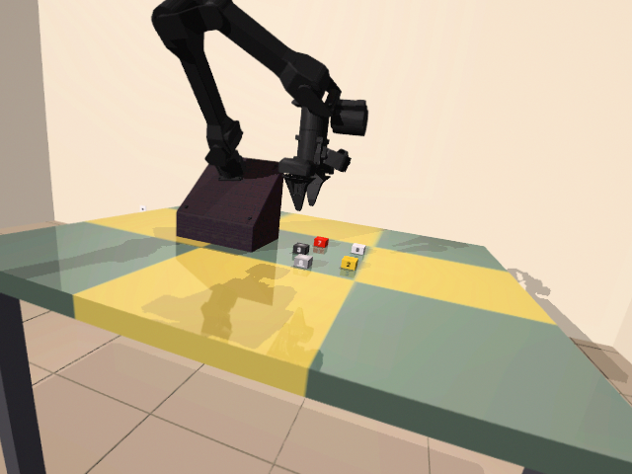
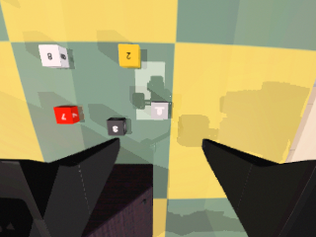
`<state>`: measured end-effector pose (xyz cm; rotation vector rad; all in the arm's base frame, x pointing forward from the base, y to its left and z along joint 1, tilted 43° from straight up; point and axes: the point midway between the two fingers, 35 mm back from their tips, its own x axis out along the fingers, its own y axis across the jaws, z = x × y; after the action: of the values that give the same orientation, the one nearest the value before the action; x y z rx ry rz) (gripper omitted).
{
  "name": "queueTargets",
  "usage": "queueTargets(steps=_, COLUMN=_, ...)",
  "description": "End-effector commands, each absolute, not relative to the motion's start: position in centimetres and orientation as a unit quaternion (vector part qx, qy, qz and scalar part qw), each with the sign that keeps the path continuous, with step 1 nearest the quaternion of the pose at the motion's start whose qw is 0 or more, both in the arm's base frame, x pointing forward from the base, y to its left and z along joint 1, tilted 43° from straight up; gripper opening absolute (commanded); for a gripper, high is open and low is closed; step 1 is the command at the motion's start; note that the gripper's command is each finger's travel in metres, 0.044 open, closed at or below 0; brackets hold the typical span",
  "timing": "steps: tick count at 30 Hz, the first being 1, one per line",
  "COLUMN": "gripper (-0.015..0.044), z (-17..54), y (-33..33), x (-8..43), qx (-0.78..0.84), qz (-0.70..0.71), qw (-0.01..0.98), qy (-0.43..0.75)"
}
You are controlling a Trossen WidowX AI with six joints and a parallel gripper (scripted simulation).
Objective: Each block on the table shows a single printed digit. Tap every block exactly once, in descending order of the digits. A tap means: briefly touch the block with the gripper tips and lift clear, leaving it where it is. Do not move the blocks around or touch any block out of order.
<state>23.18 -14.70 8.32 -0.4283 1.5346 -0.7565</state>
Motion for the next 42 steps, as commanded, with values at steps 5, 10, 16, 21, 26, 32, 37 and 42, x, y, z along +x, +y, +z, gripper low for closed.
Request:
queueTargets(steps=5, gripper=0.0400, z=8.1, y=-14.5, x=23.1, qx=-0.190, qz=-0.331, qw=0.634, qy=0.673)
queueTargets(steps=10, gripper=0.0400, z=3.5, y=-9.5, x=22.4, qx=-0.188, qz=-0.329, qw=0.635, qy=0.674)
queueTargets(steps=16, gripper=0.0400, z=2.9, y=-8.8, x=22.1, qx=-0.189, qz=-0.329, qw=0.634, qy=0.674)
queueTargets(steps=21, gripper=0.0400, z=2.9, y=-8.8, x=22.1, qx=-0.189, qz=-0.329, qw=0.634, qy=0.674)
queueTargets(steps=26, gripper=0.0400, z=2.9, y=-8.8, x=22.1, qx=-0.189, qz=-0.329, qw=0.634, qy=0.674)
queueTargets(steps=32, gripper=0.0400, z=2.8, y=-8.7, x=22.2, qx=-0.188, qz=-0.329, qw=0.634, qy=0.674)
queueTargets(steps=37, gripper=0.0400, z=-0.3, y=-5.4, x=24.6, qx=-0.186, qz=-0.326, qw=0.636, qy=0.674)
queueTargets(steps=42, gripper=0.0400, z=-3.9, y=-1.9, x=26.0, qx=-0.186, qz=-0.328, qw=0.636, qy=0.673)
